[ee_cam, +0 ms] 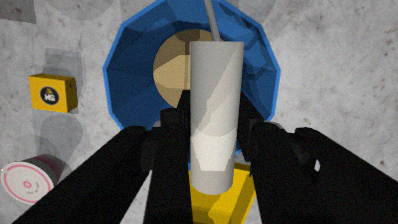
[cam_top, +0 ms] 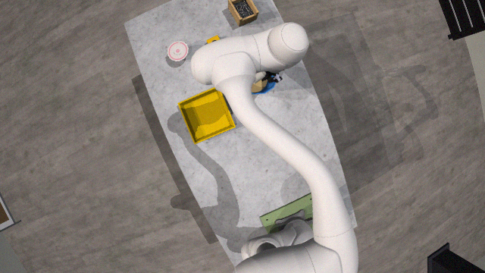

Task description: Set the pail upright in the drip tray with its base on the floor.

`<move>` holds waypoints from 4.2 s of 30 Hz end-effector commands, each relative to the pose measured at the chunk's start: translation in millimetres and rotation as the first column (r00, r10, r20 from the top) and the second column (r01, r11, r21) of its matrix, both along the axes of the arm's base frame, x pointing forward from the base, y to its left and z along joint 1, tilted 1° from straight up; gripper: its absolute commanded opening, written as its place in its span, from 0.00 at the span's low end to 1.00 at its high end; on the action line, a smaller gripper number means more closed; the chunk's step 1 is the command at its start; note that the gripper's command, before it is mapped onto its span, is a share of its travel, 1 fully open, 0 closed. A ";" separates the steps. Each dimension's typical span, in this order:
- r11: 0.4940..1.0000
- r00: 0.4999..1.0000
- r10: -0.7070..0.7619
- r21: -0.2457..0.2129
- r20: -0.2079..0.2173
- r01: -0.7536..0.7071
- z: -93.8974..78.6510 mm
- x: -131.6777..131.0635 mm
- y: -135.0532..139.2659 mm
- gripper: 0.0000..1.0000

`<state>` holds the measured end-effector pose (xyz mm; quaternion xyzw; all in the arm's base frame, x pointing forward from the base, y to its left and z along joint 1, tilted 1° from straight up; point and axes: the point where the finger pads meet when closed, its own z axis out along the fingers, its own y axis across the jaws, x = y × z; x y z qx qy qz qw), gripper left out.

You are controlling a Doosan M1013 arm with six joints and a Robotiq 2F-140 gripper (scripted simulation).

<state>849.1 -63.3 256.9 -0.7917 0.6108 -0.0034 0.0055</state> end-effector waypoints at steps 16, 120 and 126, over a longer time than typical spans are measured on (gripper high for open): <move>1.000 1.000 0.000 0.000 0.002 0.000 31.4 -0.1 -0.1 0.10; 1.000 1.000 0.000 0.000 0.002 0.000 59.8 -0.7 0.3 0.10; 1.000 1.000 0.000 0.000 0.002 0.000 59.8 -1.1 1.7 0.10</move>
